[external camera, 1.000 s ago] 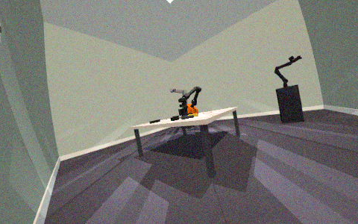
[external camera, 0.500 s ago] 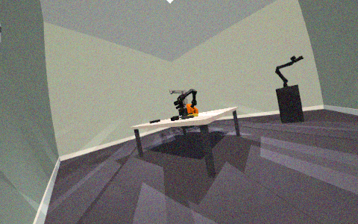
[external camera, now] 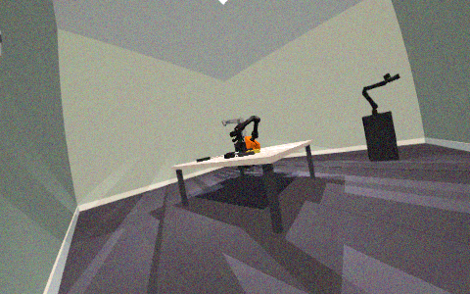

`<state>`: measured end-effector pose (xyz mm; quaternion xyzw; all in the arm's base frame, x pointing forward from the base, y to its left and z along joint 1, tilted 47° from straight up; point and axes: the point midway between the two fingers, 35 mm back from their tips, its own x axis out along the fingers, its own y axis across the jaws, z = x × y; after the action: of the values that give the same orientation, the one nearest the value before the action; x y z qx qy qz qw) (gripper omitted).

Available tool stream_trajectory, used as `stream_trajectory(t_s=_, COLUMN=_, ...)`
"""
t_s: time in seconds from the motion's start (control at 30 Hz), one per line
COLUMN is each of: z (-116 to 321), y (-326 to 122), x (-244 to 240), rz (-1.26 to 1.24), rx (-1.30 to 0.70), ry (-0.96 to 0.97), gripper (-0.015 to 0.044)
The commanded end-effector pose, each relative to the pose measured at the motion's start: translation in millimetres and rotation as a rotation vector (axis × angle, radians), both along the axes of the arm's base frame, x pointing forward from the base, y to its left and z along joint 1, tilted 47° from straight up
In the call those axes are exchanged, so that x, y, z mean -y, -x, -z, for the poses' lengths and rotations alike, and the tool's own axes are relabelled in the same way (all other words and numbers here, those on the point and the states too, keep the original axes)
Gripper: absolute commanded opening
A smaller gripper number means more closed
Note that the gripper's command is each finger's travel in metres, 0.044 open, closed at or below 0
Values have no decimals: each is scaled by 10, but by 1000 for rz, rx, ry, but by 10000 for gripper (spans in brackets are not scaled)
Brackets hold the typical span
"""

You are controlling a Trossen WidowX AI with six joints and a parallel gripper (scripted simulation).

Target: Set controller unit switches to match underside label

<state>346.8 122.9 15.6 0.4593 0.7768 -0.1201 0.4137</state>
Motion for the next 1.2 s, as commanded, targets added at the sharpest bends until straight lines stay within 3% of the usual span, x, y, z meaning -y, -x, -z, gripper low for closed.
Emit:
stream_trajectory(t_s=0.0, z=-49, y=146, x=-1, rz=56, rx=30, ry=-30, gripper=0)
stream_trajectory(t_s=0.73, z=-143, y=1384, x=-32, rz=304, rx=257, ry=-274, gripper=0)
stream_trajectory(t_s=1.07, z=-143, y=1400, x=-32, rz=304, rx=268, ry=-276, gripper=0)
stream_trajectory(t_s=1.17, z=-140, y=1305, x=-1, rz=289, rx=253, ry=-263, gripper=79)
